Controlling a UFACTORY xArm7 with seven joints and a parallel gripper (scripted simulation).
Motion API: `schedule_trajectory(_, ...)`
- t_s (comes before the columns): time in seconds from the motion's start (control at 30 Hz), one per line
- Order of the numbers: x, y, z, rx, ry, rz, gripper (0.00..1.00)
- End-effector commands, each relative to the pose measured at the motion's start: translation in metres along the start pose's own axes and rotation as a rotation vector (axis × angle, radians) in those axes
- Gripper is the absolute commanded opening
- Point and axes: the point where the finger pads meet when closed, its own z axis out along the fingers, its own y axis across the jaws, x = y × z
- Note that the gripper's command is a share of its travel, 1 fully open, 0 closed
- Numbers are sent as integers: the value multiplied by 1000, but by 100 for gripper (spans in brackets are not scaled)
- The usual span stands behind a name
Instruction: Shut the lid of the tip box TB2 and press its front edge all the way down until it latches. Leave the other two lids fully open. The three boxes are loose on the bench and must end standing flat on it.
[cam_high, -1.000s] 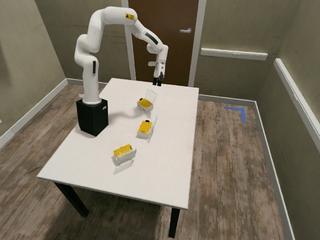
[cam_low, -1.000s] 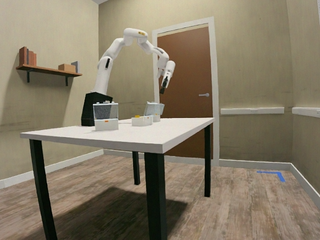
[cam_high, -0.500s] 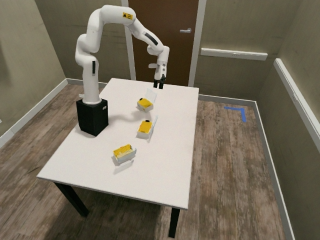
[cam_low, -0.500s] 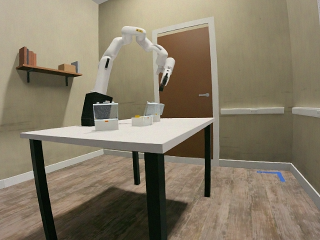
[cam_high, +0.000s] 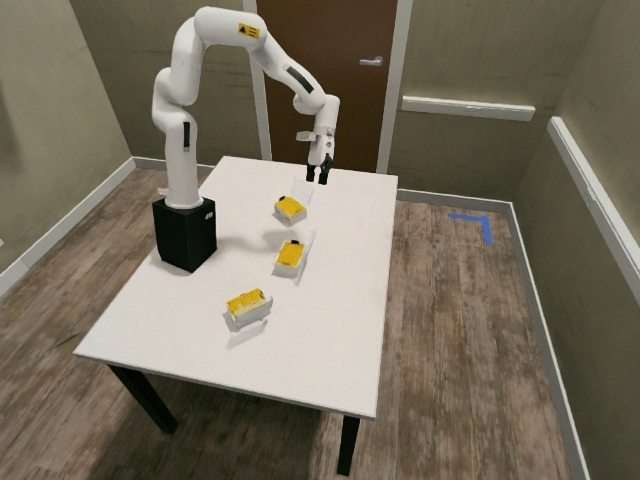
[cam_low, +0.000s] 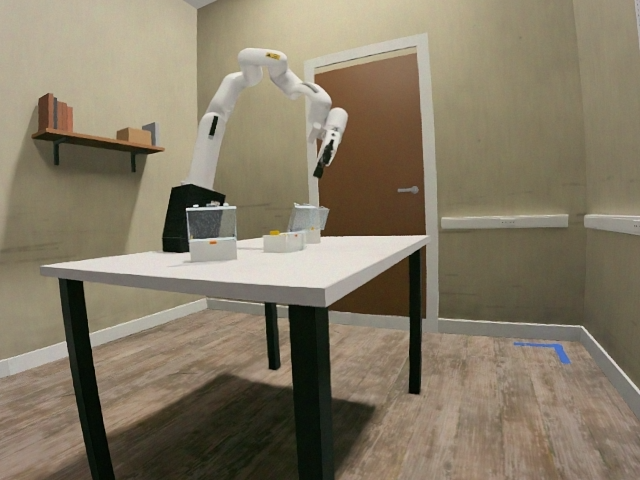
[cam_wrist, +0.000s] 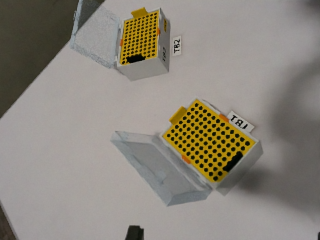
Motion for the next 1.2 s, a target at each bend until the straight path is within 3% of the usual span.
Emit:
schedule_trajectory(0.0,7,-15,5,0,-5,0,100)
schedule_trajectory(0.23,26,-41,19,2,-4,-42,100)
schedule_trajectory(0.67,49,-68,36,0,-2,-85,100)
schedule_trajectory(1.17,95,-102,66,-14,-3,-179,100)
